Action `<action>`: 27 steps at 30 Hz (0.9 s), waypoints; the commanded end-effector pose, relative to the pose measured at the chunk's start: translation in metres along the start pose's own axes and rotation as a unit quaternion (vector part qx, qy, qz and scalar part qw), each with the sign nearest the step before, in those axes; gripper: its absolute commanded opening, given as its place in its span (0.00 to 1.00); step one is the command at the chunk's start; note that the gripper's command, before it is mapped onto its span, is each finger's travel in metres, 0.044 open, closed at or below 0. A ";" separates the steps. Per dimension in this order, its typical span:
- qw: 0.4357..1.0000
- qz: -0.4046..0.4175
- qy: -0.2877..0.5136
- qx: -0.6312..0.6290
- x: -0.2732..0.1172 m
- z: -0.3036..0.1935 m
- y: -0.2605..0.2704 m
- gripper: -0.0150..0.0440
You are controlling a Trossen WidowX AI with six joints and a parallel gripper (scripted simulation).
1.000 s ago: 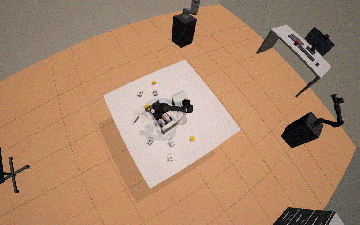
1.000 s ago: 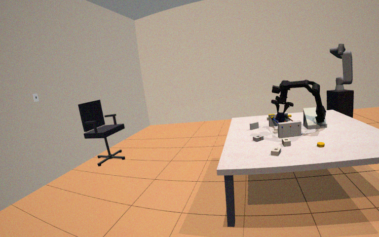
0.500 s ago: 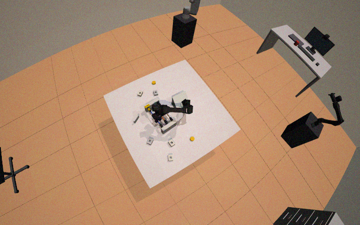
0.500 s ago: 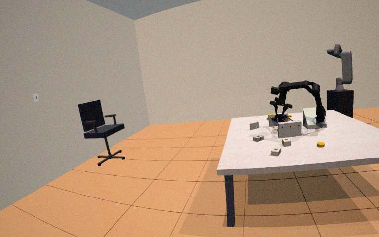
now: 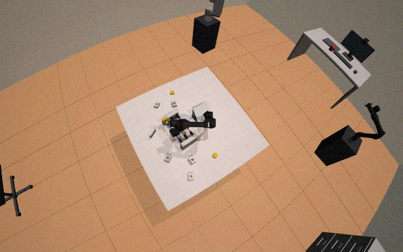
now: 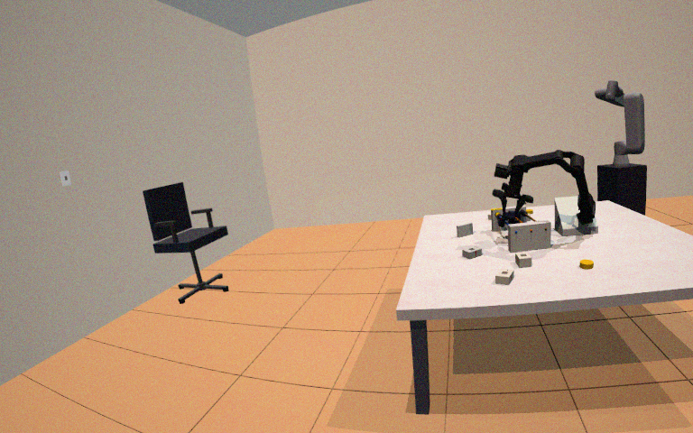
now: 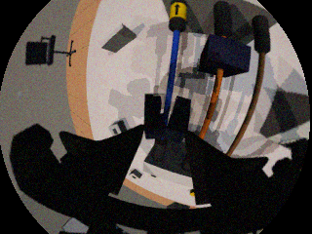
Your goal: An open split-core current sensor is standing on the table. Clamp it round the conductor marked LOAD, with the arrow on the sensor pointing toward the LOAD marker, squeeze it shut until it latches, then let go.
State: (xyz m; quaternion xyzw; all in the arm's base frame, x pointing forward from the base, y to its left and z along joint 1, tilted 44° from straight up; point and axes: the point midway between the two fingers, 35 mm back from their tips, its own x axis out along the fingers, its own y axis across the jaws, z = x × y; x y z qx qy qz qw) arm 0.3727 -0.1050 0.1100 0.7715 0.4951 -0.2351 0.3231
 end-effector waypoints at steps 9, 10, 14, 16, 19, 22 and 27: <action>1.000 0.002 0.003 0.003 0.019 -0.001 -0.001 0.25; 1.000 0.001 0.001 -0.001 0.014 -0.001 0.000 0.25; 1.000 0.001 0.001 -0.001 0.014 -0.001 0.000 0.25; 1.000 0.001 0.001 -0.001 0.014 -0.001 0.000 0.25; 1.000 0.001 0.001 -0.001 0.014 -0.001 0.000 0.25; 1.000 0.001 0.001 -0.001 0.014 -0.001 0.000 0.25; 1.000 0.001 0.001 -0.001 0.014 -0.001 0.000 0.25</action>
